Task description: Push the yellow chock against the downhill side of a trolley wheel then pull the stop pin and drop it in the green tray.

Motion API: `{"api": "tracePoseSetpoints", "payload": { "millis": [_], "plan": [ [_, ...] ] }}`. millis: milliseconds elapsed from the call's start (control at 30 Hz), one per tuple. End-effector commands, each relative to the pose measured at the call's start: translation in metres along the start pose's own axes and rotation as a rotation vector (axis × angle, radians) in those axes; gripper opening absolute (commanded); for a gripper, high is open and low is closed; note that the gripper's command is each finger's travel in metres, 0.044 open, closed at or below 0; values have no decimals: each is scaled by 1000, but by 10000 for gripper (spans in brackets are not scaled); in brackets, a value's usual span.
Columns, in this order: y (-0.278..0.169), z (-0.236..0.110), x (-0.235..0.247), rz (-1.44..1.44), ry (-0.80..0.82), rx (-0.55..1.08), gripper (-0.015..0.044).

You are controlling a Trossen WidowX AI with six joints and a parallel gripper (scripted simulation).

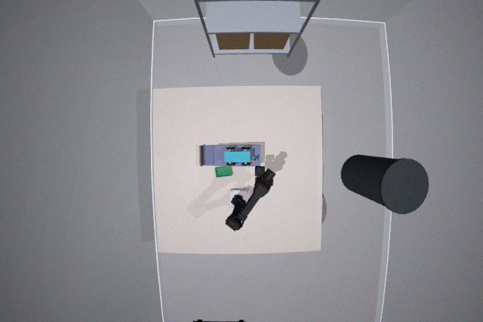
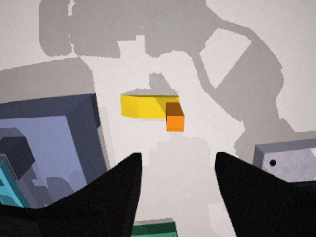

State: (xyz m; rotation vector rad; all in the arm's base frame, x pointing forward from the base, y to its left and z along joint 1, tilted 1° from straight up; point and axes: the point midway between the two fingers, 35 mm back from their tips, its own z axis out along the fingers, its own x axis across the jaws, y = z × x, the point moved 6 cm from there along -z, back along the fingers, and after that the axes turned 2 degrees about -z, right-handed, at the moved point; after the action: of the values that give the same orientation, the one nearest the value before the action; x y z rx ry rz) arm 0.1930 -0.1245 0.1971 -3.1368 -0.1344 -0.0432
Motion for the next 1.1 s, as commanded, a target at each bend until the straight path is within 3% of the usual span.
{"api": "tracePoseSetpoints", "payload": {
  "millis": [0,333,1067],
  "plan": [
    [0,9,0,10,-9,2,190],
    [-1,43,-1,10,-9,2,190],
    [-1,71,-1,10,-9,2,190]
  ]
}}
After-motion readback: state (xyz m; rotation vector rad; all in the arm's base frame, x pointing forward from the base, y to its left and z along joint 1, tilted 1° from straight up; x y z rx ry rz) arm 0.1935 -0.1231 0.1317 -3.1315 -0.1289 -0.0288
